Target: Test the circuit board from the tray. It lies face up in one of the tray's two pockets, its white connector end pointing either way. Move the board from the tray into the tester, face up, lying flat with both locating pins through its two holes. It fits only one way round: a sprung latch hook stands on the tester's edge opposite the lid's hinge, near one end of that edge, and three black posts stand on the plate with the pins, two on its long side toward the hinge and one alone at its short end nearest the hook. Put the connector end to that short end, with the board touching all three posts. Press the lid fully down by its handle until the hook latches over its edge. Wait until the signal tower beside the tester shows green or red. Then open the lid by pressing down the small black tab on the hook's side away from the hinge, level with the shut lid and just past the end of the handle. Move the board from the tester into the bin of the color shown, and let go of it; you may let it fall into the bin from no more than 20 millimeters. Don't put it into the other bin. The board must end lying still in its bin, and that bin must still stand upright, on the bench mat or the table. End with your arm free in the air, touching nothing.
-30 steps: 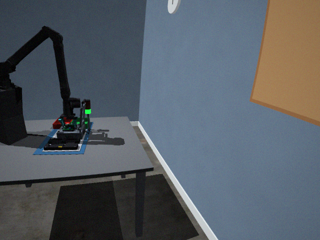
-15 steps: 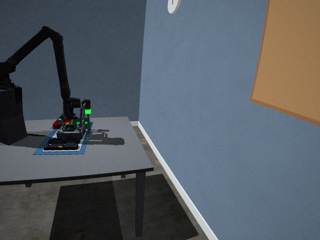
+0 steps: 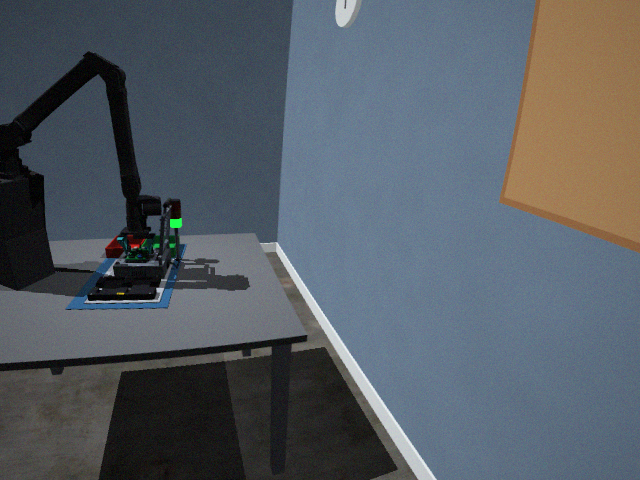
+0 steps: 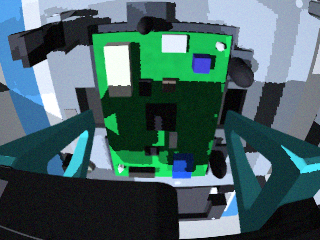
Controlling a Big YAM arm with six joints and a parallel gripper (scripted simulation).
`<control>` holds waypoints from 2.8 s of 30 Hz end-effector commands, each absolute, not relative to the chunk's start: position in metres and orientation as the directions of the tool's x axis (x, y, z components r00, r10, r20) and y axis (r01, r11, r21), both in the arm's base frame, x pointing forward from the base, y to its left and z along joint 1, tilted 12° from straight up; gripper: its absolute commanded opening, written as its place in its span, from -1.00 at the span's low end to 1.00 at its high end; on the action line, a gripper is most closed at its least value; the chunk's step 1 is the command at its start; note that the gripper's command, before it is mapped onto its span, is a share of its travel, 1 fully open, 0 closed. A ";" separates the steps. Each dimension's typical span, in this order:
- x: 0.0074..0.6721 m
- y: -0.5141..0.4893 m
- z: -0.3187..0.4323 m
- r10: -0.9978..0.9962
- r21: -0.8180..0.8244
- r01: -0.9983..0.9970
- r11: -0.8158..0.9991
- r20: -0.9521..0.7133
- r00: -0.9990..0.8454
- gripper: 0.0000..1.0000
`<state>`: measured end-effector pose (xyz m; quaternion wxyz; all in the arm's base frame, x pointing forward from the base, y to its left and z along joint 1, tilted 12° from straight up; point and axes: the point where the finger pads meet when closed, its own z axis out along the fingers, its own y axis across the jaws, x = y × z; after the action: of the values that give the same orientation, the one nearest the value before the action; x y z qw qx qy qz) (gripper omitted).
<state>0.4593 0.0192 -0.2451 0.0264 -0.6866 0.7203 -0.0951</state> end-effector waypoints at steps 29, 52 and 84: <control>0.479 0.017 -0.227 -0.994 -0.213 -0.976 0.043 0.084 -0.063 0.62; 0.477 0.017 -0.227 -0.994 -0.210 -0.977 0.043 0.084 -0.062 0.49; 0.477 0.017 -0.227 -0.994 -0.210 -0.977 0.043 0.084 -0.062 0.45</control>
<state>0.4601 0.0192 -0.2448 0.0269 -0.6866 0.7203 -0.0955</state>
